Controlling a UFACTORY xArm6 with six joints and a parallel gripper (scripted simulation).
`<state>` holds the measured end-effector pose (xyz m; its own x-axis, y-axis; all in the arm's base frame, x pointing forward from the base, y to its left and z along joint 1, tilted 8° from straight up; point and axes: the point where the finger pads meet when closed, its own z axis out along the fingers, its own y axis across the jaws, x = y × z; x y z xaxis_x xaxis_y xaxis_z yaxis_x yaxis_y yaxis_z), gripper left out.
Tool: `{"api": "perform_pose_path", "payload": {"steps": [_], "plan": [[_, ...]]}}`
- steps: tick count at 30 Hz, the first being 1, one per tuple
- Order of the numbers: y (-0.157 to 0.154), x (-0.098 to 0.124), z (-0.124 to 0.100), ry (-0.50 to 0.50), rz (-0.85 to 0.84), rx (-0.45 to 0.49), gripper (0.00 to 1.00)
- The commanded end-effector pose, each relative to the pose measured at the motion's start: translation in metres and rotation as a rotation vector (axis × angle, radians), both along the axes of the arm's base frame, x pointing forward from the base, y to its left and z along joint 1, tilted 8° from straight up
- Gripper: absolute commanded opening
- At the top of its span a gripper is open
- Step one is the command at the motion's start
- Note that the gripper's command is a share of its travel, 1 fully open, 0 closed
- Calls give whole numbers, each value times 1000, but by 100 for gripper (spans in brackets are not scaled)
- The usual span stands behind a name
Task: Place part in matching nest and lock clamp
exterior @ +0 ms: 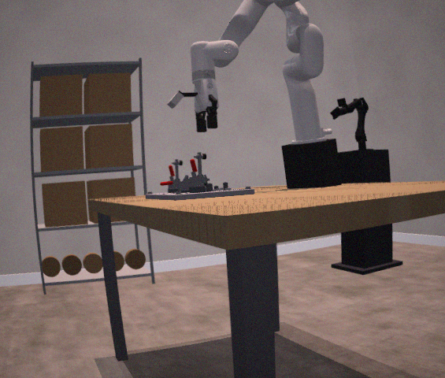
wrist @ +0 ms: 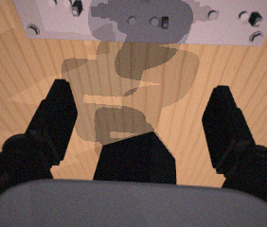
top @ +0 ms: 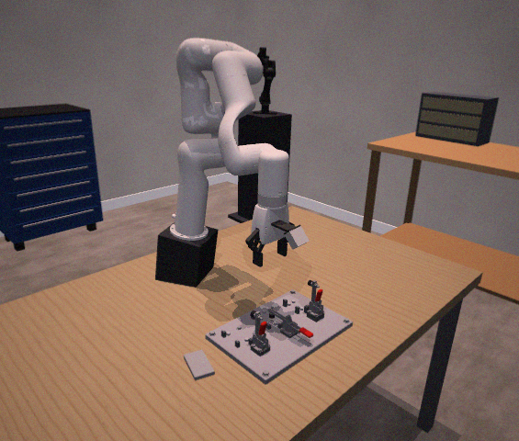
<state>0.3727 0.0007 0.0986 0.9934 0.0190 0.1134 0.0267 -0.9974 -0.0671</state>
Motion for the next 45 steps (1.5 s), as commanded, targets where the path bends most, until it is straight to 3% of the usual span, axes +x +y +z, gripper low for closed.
{"api": "perform_pose_path", "payload": {"steps": [1,8,9,42,43,45], "plan": [[0,1,1,-4,0,0,100],[0,1,1,-4,0,0,100],[0,1,1,-4,0,0,0],[0,1,1,-4,0,0,0],[0,1,1,-4,0,0,100],[0,1,1,-4,0,0,100]]}}
